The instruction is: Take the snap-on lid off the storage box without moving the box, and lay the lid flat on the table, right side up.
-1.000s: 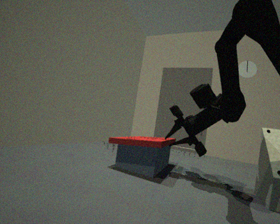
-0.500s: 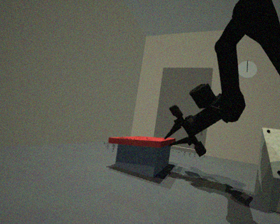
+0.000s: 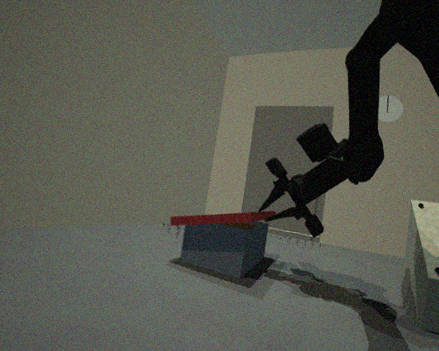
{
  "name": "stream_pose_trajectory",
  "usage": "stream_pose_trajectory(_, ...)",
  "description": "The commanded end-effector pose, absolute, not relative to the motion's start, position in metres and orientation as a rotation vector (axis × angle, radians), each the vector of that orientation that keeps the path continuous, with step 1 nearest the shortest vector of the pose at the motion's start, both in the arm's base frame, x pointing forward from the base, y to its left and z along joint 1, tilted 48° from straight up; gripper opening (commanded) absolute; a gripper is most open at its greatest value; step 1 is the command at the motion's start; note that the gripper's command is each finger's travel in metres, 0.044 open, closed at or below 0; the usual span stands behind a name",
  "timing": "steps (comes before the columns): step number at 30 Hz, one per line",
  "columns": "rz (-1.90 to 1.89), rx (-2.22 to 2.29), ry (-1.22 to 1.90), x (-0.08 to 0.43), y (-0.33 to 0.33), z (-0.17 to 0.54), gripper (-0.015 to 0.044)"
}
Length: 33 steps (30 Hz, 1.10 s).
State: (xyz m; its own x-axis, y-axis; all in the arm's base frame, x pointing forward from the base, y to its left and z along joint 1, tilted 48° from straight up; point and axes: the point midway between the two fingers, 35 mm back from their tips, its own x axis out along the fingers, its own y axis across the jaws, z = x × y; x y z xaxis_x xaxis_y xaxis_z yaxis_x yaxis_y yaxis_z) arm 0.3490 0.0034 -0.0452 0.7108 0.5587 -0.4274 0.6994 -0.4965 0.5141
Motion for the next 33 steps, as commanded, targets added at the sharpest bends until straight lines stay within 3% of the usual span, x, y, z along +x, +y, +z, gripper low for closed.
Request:
stream_pose_trajectory(1,-0.258,2.232,0.949,0.352,-0.001,-0.04,0.0)
stream_pose_trajectory(33,-0.257,2.23,0.948,0.373,-0.03,-0.011,0.0)
